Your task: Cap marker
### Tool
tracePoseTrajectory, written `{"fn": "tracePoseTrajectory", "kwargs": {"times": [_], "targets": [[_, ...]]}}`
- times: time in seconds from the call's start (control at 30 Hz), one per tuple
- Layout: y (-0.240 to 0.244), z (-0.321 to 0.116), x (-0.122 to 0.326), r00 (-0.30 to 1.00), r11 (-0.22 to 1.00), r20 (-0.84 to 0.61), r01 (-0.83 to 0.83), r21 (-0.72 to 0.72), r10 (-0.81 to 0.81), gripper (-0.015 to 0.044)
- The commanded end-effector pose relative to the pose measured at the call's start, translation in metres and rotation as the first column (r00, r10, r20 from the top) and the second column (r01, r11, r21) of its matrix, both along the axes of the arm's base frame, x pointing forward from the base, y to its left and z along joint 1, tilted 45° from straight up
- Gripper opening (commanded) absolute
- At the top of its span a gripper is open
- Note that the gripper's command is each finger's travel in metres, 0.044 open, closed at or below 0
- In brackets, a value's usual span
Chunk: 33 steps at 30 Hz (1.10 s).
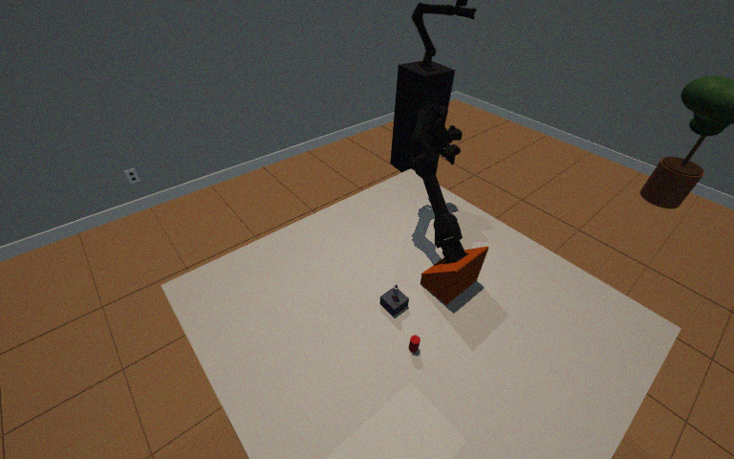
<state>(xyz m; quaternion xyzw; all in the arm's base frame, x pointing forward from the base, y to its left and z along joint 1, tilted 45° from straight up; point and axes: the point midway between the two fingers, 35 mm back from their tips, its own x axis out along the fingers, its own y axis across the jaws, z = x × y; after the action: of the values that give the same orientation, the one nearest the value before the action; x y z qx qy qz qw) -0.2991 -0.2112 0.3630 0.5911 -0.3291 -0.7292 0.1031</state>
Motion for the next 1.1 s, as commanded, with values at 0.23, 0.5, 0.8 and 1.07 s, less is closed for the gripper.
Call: {"fn": "tracePoseTrajectory", "kwargs": {"times": [0.23,0.5,0.8,1.07], "targets": [[-0.056,-0.004,0.038,0.982,0.983,-0.044,-0.182,0.02,0.183,0.0252],[-0.131,-0.012,0.123,0.881,0.889,-0.114,-0.456,0.051,0.459,0.0252],[-0.182,-0.02,0.244,0.674,0.696,-0.19,-0.714,0.082,0.714,0.0252],[-0.191,-0.029,0.366,0.428,0.465,-0.255,-0.879,0.108,0.867,0.0252]]}}
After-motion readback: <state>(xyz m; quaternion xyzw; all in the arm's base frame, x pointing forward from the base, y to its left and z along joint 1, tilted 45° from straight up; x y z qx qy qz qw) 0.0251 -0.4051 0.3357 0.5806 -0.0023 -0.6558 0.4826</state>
